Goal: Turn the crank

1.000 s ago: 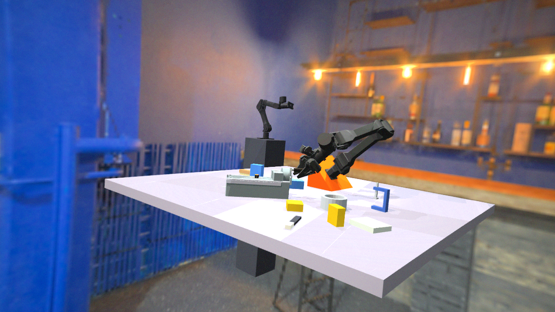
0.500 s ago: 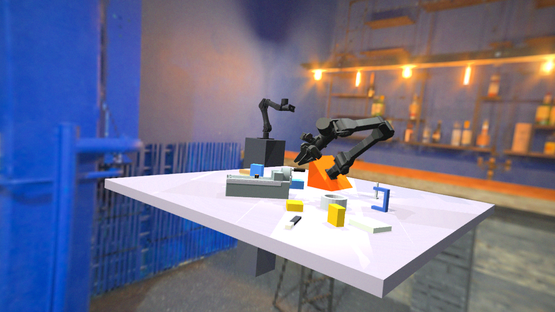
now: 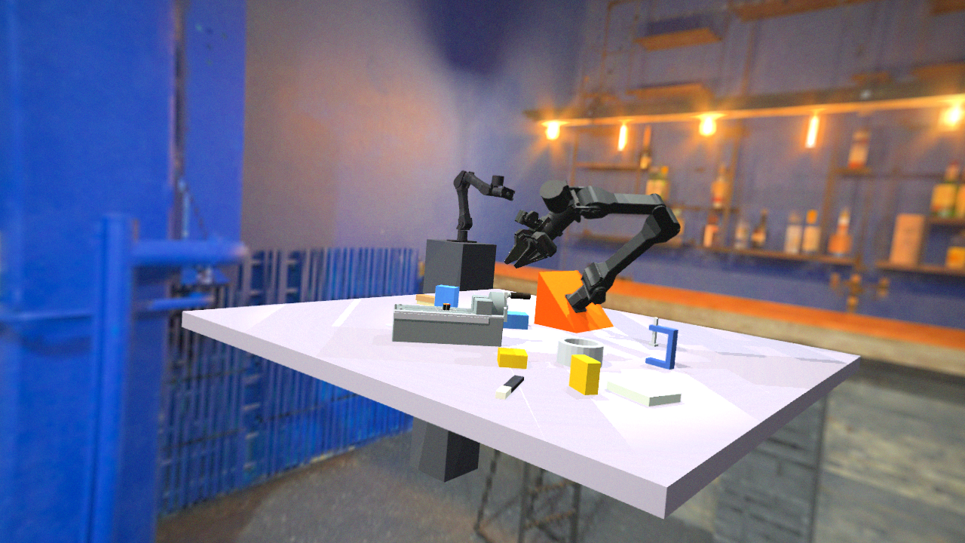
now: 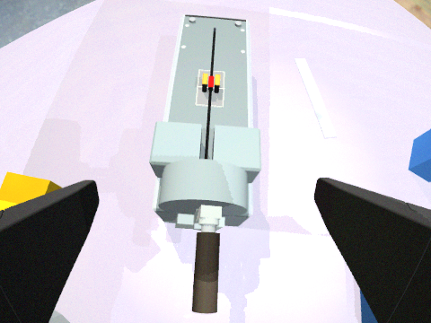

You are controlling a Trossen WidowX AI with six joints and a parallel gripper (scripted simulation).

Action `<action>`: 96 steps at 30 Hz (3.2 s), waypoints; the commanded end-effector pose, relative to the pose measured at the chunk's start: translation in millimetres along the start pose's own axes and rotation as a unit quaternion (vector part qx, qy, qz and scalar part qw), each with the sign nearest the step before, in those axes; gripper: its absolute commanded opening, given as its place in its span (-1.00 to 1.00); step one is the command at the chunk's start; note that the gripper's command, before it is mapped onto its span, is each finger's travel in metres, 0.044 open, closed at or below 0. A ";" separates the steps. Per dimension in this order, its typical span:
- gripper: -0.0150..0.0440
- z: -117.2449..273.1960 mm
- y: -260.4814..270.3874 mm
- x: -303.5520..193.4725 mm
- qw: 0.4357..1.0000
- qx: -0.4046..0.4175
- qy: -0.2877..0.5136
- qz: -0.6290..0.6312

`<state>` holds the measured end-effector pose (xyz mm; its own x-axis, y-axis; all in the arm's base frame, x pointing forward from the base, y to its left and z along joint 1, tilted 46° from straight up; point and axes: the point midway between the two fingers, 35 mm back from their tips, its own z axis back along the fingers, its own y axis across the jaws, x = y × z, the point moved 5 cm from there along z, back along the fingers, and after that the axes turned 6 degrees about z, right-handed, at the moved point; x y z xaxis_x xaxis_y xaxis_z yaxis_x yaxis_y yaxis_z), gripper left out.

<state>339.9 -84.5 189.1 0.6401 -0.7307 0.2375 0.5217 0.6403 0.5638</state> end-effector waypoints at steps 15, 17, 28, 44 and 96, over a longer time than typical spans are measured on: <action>1.00 -63.1 -41.4 70.5 0.979 0.152 0.013 0.133; 1.00 -69.8 -48.6 77.2 0.974 0.171 0.009 0.149; 1.00 -105.4 -63.1 71.7 0.961 0.209 -0.003 0.182; 1.00 -123.1 -62.3 55.2 0.960 0.212 -0.004 0.183; 1.00 12.3 4.4 -13.3 0.999 -0.026 -0.013 -0.029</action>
<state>329.9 -76.0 199.6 0.6020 -0.7640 0.2321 0.5707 0.6150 0.5442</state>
